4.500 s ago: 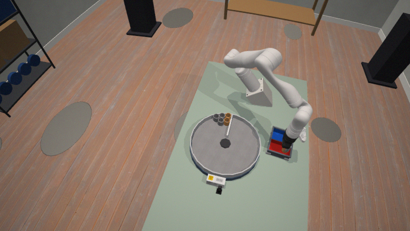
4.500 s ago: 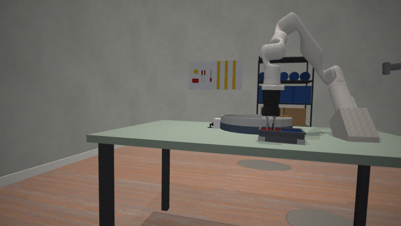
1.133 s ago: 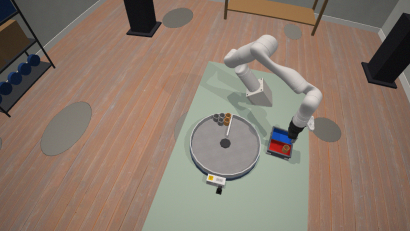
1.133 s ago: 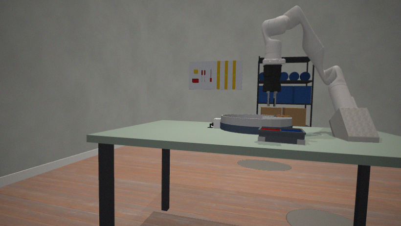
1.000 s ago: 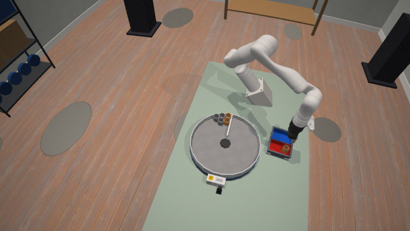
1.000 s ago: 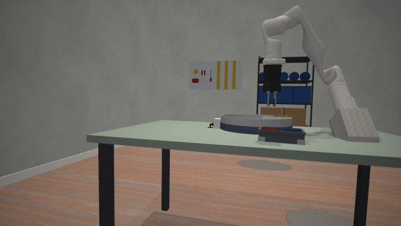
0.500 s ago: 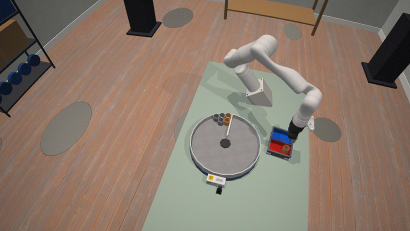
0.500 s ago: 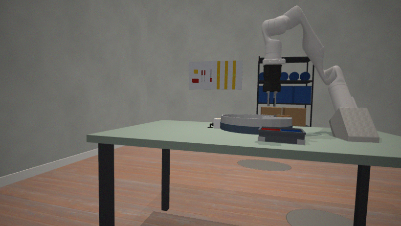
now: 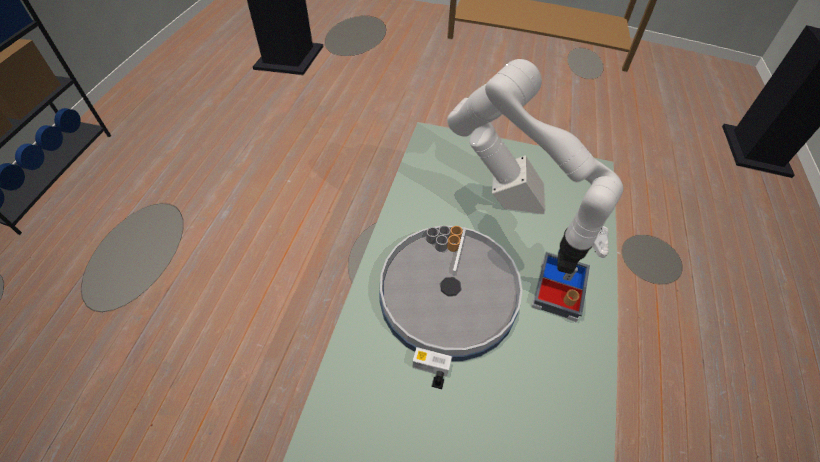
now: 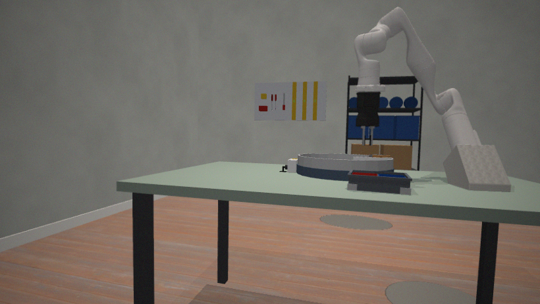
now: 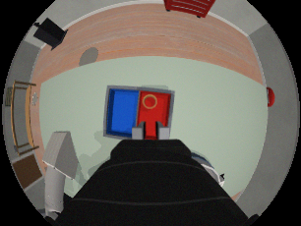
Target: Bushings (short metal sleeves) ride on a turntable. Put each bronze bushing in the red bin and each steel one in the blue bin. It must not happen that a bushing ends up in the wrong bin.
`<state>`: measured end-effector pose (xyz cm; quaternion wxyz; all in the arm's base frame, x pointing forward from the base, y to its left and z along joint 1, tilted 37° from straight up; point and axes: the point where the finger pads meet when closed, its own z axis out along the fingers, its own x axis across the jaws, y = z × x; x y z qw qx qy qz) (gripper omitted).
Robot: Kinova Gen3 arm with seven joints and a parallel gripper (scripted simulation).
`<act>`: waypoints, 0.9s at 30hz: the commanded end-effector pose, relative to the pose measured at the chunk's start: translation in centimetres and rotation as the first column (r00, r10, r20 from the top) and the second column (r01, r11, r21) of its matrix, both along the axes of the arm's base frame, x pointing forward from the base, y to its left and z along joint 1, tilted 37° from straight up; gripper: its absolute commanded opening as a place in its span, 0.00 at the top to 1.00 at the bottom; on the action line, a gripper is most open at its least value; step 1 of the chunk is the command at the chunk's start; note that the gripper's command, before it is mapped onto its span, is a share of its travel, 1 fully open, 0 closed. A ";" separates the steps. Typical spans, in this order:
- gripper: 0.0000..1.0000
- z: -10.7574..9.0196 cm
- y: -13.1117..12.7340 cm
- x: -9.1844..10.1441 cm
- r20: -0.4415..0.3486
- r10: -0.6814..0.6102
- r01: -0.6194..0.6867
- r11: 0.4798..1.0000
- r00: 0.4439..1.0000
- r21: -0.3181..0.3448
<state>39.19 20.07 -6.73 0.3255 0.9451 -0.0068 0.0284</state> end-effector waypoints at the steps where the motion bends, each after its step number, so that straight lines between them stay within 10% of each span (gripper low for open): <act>1: 0.55 0.9 0.3 0.2 0.009 -0.001 0.000 1.000 1.000 0.014; 27: 0.55 10.2 -12.9 -2.7 0.009 0.000 0.000 1.000 1.000 0.014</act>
